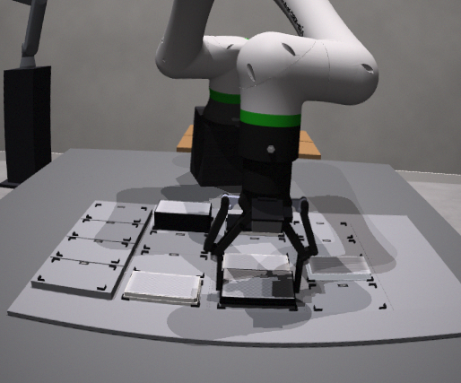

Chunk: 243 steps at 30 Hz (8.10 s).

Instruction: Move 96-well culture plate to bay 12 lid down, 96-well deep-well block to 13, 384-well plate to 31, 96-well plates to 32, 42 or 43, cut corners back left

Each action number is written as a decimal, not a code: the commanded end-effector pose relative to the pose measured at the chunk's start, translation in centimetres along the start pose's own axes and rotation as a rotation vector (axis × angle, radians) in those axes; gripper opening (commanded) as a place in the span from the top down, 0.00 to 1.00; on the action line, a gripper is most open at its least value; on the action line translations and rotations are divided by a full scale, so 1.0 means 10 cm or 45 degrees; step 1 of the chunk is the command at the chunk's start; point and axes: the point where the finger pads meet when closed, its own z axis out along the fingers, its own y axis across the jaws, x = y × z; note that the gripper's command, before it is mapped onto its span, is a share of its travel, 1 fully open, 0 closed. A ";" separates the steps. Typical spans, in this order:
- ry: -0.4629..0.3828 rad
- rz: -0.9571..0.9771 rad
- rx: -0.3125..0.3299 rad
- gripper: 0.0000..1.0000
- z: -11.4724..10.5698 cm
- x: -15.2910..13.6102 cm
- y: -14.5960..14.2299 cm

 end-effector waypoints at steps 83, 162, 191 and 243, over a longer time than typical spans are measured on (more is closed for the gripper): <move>0.003 0.000 0.000 0.90 0.03 0.01 0.00; 0.003 0.000 0.000 0.90 0.08 0.01 0.00; 0.003 0.000 0.000 0.11 0.10 0.01 0.00; 0.003 0.000 0.000 0.11 0.13 0.01 0.00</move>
